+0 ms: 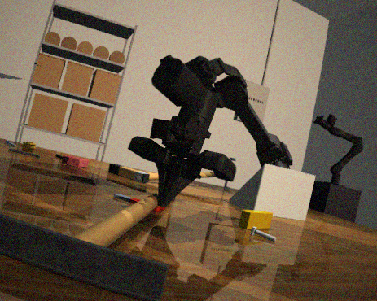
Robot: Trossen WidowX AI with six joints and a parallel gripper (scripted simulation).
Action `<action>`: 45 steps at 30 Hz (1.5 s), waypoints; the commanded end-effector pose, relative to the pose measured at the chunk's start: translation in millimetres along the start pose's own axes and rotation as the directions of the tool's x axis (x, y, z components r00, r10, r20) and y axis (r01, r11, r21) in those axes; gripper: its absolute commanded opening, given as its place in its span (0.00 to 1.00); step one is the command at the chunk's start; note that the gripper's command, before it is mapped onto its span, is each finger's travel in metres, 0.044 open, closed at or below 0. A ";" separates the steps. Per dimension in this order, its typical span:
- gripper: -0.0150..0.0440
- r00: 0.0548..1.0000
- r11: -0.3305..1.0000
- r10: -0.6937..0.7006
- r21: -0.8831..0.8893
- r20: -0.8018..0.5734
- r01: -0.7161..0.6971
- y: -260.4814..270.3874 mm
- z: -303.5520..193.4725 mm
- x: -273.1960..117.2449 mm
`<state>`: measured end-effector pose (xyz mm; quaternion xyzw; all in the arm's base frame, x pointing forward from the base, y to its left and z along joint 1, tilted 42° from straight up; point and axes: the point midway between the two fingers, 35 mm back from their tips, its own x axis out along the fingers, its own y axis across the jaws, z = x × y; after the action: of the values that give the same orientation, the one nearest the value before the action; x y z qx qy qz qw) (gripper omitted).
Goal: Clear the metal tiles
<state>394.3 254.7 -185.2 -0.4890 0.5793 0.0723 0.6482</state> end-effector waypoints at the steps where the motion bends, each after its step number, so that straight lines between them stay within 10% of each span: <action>1: 0.25 1.000 1.000 -0.005 -0.003 -0.012 0.005 -4.6 -0.8 6.6; 45: 0.25 1.000 1.000 -0.015 0.015 0.001 0.015 -43.8 18.3 11.9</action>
<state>435.7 248.8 -169.1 -0.4855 0.5716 0.0689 0.6579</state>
